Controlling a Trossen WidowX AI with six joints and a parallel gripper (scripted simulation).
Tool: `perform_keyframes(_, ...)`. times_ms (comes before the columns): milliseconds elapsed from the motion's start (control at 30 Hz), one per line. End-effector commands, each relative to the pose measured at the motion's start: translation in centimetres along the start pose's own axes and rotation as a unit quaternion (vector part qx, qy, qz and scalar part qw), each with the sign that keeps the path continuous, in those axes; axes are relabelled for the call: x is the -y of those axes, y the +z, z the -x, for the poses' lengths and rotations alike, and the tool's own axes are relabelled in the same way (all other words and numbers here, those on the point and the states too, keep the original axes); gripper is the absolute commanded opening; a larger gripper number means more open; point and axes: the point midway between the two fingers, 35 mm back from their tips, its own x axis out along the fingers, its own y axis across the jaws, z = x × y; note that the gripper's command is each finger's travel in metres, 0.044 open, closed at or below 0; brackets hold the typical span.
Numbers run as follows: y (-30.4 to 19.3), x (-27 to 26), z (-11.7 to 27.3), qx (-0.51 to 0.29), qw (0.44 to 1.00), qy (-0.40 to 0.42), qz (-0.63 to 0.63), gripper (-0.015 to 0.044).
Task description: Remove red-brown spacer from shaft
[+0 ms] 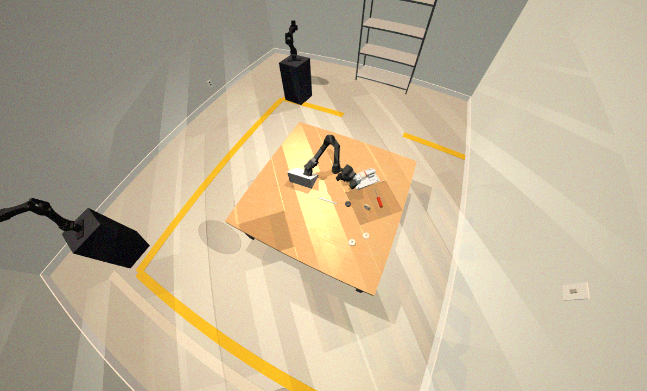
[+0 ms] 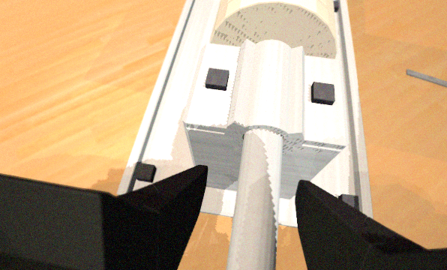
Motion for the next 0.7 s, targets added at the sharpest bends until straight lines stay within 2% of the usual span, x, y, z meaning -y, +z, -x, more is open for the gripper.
perform_keyframes(0,-0.03,-0.02,0.0,0.0,1.0,0.0,0.0,0.0099)
perform_keyframes(67,-0.03,-0.02,0.0,0.0,1.0,0.0,0.0,0.0046)
perform_keyframes(300,-0.04,-0.02,0.01,0.0,1.0,0.0,0.0,0.0)
perform_keyframes(667,-0.51,-0.02,0.47,0.0,1.0,-0.002,-0.001,0.0)
